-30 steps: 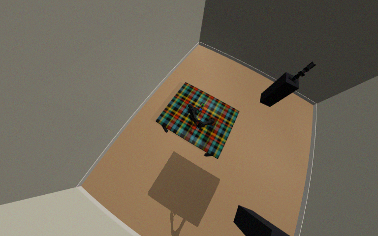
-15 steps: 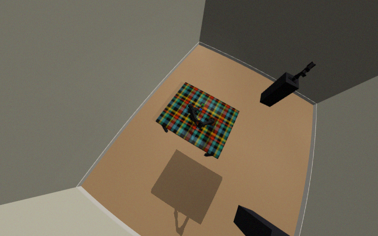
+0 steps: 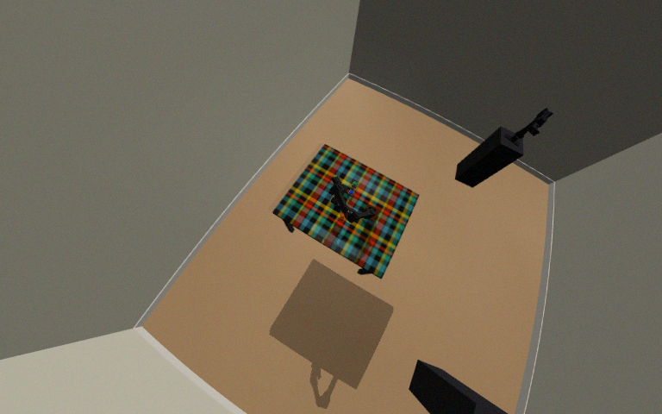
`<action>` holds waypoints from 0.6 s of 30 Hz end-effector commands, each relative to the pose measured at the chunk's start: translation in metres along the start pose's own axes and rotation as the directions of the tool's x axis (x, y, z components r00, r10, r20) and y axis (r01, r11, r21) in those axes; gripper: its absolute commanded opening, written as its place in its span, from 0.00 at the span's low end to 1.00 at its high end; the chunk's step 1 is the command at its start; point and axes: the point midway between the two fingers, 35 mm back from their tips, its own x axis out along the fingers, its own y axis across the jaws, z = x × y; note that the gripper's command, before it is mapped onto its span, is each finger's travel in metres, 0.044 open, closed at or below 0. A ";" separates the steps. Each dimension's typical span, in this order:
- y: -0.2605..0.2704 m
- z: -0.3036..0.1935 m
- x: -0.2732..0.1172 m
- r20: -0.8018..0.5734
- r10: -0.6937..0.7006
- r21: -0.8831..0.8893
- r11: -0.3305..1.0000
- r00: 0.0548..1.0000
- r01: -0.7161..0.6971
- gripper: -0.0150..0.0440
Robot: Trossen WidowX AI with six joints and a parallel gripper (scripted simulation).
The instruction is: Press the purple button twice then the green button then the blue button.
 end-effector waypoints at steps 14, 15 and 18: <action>-0.174 -0.015 -0.028 0.001 -0.034 0.000 0.999 0.999 0.034 0.29; -0.189 -0.020 -0.027 0.001 -0.033 -0.001 0.999 0.999 0.033 0.29; -0.231 -0.039 -0.023 -0.001 -0.026 -0.004 1.000 1.000 0.026 0.29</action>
